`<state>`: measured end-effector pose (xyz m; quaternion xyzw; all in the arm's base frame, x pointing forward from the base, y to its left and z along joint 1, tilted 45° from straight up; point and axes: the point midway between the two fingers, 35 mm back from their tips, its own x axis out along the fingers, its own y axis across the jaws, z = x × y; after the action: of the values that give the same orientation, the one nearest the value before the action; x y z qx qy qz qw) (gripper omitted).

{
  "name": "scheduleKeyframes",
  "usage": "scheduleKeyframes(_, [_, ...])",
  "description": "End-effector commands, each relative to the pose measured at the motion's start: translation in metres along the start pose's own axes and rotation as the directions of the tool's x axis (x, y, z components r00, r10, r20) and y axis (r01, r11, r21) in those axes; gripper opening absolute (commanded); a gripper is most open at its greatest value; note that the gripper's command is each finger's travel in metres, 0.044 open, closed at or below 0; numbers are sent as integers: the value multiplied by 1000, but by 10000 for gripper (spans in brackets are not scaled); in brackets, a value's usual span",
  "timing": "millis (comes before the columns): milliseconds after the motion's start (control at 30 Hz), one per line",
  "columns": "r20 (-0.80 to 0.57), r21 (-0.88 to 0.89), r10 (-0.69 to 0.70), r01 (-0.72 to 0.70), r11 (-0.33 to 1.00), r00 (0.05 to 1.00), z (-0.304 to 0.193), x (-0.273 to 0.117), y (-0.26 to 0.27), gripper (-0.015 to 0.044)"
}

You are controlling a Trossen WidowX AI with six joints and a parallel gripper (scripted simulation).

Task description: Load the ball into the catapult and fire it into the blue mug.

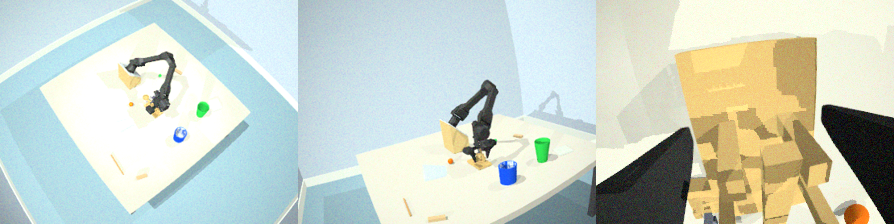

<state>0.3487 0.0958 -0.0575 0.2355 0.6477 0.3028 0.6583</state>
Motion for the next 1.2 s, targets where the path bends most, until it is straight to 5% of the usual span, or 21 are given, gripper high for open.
scheduleKeyframes(0, [1,-1,0,0,1000,1000,0,0,0,256])
scheduleKeyframes(167, [1,-1,0,0,1000,1000,0,0,0,125])
scheduleKeyframes(367, [1,-1,0,0,1000,1000,1,-3,0,65])
scheduleKeyframes(467, [0,0,-4,4,1000,1000,1,-39,-1,0])
scheduleKeyframes(1167, [-2,7,-1,1,1000,1000,1,-28,-2,0])
